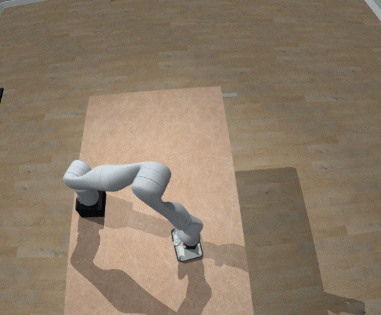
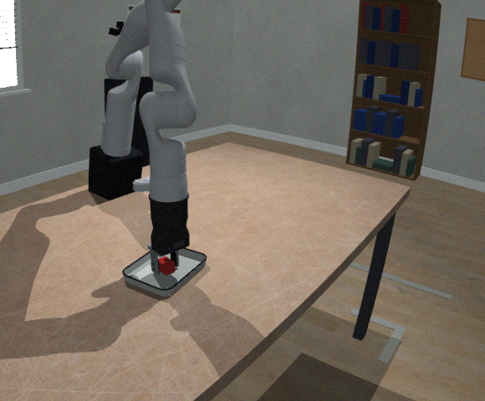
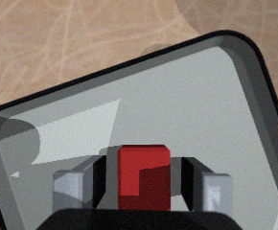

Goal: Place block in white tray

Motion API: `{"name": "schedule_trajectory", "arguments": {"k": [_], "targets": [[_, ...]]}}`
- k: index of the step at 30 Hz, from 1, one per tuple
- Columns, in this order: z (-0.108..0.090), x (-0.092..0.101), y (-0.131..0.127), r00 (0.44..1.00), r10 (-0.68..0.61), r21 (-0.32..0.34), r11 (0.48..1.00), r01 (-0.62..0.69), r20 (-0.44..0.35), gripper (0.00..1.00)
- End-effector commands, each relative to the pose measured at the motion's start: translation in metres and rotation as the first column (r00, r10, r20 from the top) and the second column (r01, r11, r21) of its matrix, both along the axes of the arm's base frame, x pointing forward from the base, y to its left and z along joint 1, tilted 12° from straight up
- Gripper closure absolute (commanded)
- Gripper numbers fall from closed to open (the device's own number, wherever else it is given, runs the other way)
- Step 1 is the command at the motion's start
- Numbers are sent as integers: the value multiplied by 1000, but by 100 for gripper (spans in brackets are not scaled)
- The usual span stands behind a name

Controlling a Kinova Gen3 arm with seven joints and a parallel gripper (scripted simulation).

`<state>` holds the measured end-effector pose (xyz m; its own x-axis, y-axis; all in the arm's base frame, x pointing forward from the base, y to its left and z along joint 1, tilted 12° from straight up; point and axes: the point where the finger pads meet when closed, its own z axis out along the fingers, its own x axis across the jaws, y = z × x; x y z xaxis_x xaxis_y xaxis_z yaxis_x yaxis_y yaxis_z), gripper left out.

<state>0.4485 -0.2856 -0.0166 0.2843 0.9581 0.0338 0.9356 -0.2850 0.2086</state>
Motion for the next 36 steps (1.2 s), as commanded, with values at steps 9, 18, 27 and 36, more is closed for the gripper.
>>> {"name": "schedule_trajectory", "arguments": {"k": [9,18,27,36], "targets": [[1,1,-1,1000,0,-1,1000,0,2,10],[1,1,-1,1000,0,-1,1000,0,2,10],[1,1,-1,1000,0,-1,1000,0,2,10],[10,-1,0,1000,0,-1,1000,0,2,10]]}}
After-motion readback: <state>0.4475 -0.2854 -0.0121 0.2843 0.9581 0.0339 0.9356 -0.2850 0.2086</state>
